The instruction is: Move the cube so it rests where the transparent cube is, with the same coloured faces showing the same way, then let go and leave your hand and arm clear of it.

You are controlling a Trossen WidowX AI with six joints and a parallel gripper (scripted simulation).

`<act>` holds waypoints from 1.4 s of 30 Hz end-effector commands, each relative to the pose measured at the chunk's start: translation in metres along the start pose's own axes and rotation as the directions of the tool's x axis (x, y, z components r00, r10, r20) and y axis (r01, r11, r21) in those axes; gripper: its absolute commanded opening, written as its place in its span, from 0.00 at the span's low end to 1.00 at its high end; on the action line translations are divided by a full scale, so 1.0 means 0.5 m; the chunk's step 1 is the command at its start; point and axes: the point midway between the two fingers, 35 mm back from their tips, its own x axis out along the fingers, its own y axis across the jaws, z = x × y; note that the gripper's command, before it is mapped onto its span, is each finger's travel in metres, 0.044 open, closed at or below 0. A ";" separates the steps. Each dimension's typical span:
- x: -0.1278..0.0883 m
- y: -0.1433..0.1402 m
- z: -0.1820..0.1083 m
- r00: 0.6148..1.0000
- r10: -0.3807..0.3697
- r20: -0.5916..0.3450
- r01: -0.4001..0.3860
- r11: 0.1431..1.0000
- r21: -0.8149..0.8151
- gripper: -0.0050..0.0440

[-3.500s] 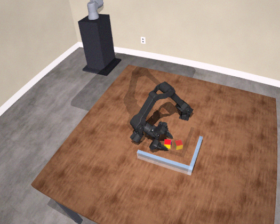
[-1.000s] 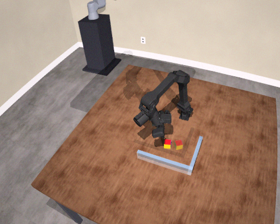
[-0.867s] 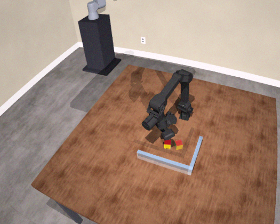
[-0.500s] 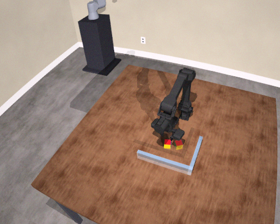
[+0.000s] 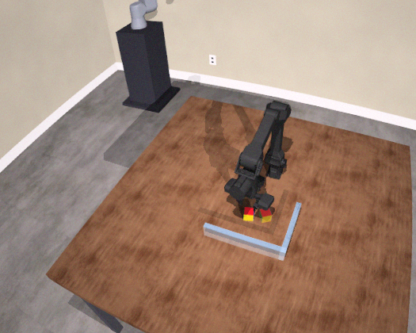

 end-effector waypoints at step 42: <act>0.100 0.001 0.001 1.000 0.005 -0.005 -0.005 1.000 -0.002 0.54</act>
